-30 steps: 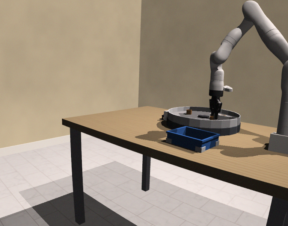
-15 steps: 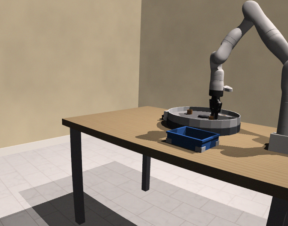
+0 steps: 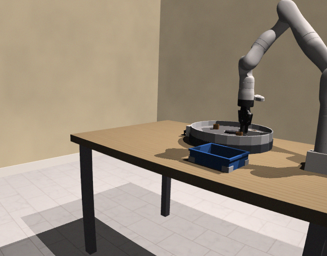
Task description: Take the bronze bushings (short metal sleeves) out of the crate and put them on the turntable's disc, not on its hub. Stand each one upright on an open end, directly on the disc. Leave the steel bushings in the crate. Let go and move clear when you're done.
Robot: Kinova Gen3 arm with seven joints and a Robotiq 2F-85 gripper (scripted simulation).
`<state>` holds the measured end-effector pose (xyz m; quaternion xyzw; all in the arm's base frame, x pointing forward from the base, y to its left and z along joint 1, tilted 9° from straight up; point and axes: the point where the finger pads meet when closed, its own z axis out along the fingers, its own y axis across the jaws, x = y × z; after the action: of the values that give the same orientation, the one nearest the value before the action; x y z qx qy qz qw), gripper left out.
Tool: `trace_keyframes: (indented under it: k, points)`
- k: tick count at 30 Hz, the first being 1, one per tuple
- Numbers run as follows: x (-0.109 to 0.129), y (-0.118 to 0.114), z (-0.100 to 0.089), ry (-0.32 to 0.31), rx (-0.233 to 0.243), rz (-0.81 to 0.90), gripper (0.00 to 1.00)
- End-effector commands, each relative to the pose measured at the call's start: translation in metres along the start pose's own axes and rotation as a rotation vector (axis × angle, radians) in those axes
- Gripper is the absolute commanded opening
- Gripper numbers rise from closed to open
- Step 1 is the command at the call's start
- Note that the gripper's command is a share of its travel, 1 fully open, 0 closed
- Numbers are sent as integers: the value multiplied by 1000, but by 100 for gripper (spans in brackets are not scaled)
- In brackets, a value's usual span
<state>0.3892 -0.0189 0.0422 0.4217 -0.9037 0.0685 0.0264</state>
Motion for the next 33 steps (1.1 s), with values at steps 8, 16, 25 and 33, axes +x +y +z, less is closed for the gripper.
trace_keyframes:
  k: [8,16,25,33]
  points:
    - [-1,-4,-34,-7,10,4,40]
    - [-1,-4,-34,-7,10,4,40]
    - [-1,-4,-34,-7,10,4,40]
    - [-1,-4,-34,-7,10,4,40]
